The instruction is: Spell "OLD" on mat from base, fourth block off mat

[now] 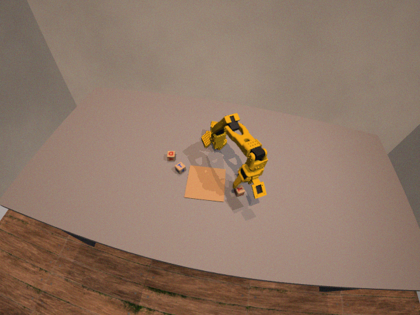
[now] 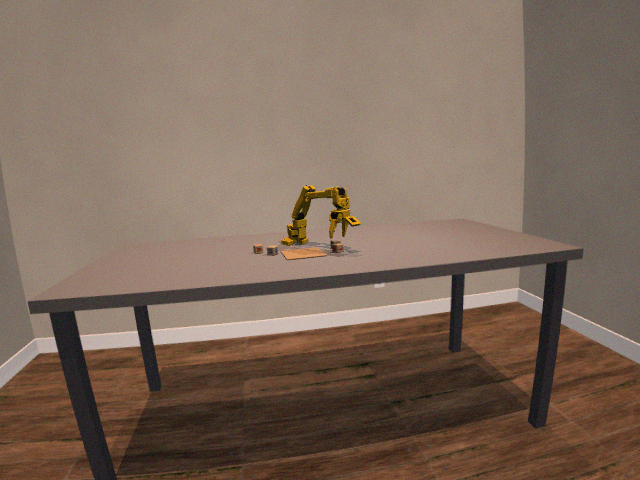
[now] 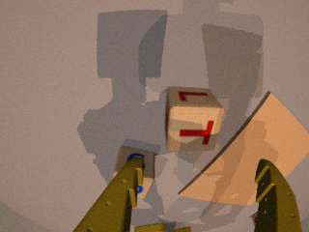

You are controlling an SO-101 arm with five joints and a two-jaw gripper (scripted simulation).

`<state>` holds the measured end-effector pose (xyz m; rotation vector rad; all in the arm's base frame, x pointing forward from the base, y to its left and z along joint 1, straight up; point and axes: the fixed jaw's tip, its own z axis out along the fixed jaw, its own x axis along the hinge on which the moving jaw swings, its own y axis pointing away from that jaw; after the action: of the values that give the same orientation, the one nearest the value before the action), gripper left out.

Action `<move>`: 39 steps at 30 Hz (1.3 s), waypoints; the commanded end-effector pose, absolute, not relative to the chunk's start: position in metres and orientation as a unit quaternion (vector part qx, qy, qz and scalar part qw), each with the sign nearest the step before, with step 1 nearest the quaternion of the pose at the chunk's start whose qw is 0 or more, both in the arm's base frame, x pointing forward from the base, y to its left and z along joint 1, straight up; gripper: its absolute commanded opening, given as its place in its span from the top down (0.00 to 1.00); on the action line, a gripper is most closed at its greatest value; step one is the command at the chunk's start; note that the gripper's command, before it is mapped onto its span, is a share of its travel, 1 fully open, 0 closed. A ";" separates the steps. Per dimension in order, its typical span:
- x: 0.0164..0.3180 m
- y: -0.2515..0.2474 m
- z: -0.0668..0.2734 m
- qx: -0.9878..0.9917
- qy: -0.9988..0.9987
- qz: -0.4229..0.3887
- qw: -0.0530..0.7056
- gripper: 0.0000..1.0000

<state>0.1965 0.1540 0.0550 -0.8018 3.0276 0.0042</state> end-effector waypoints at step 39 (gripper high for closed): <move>0.202 0.160 0.031 -0.257 0.966 0.012 0.030 0.65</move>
<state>0.1955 0.1532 0.0163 -0.8086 3.0532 -0.0122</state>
